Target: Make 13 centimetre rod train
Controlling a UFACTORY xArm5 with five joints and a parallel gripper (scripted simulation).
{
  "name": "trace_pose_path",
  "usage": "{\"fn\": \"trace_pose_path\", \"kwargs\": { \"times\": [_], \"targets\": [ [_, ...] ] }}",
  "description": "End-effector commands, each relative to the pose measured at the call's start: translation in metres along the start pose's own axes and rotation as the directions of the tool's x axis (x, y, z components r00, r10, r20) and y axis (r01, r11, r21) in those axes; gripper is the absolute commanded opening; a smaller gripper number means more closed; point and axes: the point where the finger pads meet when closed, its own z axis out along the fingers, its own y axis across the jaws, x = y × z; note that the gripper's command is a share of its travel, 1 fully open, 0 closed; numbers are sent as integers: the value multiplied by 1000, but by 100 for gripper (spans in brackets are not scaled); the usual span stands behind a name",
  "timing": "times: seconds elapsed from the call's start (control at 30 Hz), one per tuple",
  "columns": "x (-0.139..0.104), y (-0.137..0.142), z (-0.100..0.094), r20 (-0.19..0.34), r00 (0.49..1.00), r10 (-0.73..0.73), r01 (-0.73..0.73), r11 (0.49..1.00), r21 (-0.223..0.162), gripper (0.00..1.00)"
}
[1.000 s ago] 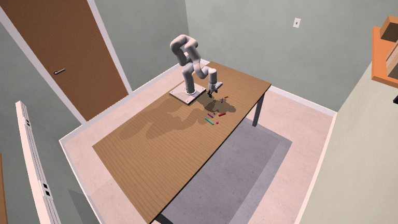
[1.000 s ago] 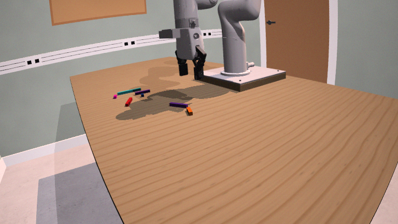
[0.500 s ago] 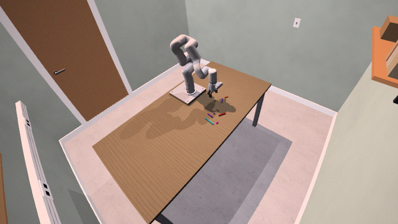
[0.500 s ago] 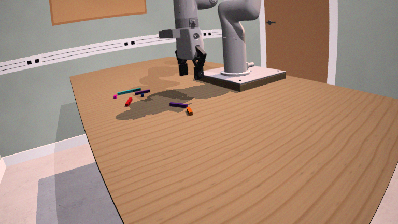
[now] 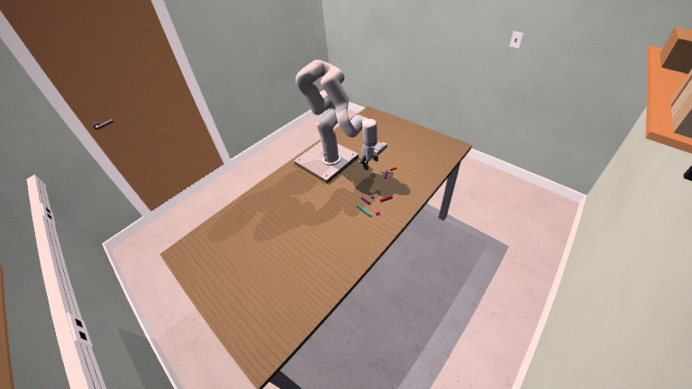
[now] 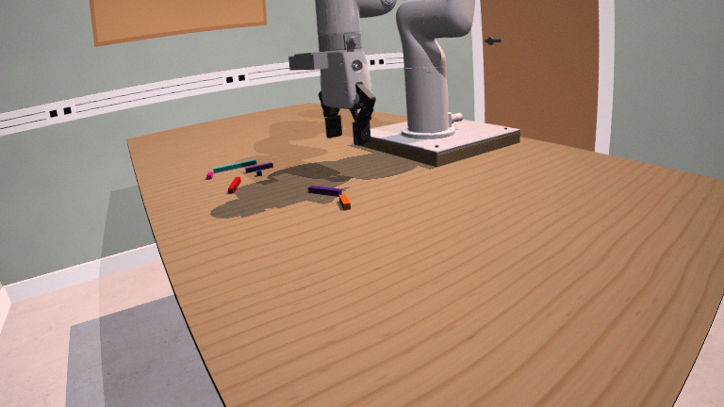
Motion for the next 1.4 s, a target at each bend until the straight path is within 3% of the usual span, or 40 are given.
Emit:
{"fn": "trace_pose_path", "kwargs": {
  "times": [0.0, 0.3, 0.43, 0.63, 0.67, 0.87, 1.13, 1.37],
  "targets": [
    [1, 0, -1, -3, 1000, 0, 0, 1000, 1, 100],
    [2, -1, -1, -3, 1000, -13, 13, 1000, 1, 100],
    [11, -9, -2, -3, 983, -185, 185, 983, 0, 100],
    [16, -14, -2, -3, 959, -283, 283, 959, 0, 100],
    [20, -19, -2, -3, 931, -365, 365, 931, 0, 100],
    [29, -27, -2, -2, 861, -508, 508, 861, 0, 100],
    [40, -40, -1, -2, 720, -694, 694, 720, -1, 100],
    [41, -41, -1, -2, 707, -707, 707, 707, -1, 100]
  ]
}}
